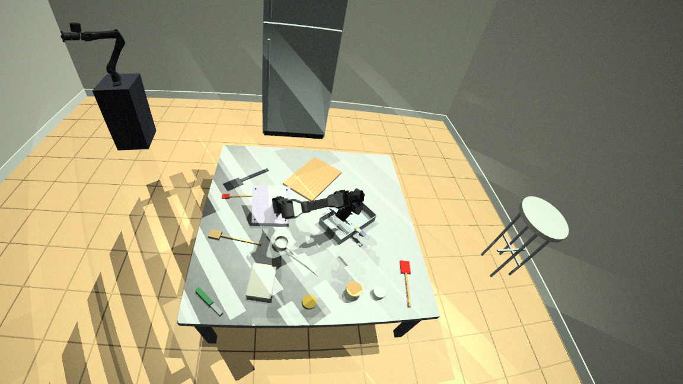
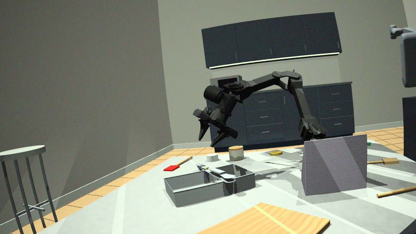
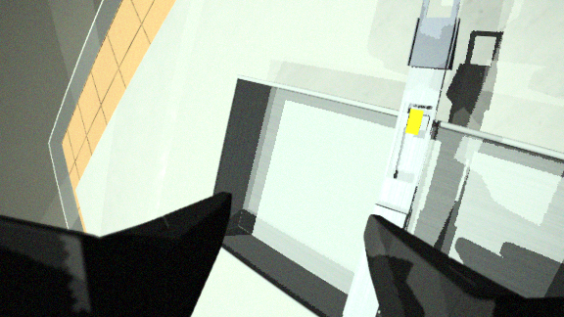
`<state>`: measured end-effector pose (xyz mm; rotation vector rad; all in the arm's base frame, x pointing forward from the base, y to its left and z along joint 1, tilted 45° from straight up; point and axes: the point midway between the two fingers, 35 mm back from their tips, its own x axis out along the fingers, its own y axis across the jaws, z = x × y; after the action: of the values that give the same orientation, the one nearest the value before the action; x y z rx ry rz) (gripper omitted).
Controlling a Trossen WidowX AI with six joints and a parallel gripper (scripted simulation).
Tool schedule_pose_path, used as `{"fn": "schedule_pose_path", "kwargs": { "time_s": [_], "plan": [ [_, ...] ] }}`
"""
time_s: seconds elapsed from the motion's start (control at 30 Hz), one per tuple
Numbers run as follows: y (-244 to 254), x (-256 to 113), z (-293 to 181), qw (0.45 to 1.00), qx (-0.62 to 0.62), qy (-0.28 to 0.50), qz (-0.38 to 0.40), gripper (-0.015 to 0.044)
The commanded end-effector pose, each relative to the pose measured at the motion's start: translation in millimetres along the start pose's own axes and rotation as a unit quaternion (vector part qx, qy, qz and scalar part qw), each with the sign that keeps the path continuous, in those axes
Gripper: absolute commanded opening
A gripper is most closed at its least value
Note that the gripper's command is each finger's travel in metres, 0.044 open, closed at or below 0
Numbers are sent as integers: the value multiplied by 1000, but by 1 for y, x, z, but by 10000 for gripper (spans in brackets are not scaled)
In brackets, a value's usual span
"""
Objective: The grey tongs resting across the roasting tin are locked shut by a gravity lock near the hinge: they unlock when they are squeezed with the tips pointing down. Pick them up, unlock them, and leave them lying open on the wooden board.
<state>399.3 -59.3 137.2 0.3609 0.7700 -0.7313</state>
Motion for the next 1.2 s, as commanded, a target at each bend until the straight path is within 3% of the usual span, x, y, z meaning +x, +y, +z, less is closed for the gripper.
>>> {"fn": "schedule_pose_path", "kwargs": {
  "time_s": [0.0, 1.17],
  "plan": [
    [-48, 37, 4, 995, 89, 7, -48, 260],
    [-69, 83, 10, 991, 119, 5, -63, 260]
  ]
}}
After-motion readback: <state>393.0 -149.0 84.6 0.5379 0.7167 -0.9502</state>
